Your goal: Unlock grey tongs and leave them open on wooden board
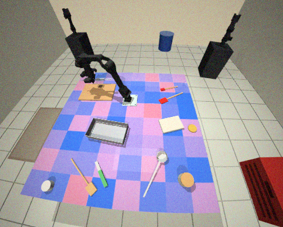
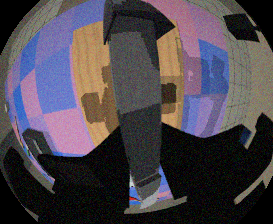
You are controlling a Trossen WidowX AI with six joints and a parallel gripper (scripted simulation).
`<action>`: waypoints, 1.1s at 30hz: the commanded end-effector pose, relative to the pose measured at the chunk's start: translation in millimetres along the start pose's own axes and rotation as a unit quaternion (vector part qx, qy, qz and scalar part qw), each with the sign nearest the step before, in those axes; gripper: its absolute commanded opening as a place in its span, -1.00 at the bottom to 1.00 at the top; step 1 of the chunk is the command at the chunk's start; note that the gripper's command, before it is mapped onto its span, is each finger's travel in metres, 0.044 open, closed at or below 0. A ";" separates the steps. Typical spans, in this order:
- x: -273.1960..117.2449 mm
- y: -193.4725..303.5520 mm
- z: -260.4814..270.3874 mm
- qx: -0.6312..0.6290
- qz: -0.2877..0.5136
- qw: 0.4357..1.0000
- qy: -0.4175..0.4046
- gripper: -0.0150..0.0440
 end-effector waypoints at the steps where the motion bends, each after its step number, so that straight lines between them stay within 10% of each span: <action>1: 8.0 0.2 -0.5 -0.001 0.003 1.000 0.001 -1.00; 33: 60.5 1.3 -0.4 -0.001 0.003 1.000 0.001 -1.00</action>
Point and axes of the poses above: the point midway between the two fingers, 35 mm back from their tips, its own x axis out along the fingers, its own z axis across the jaws, y = z × x, the point moved 3 cm from there along -x, back along the fingers, and after that the axes turned 1 degree about -x, right-handed, at the moved point
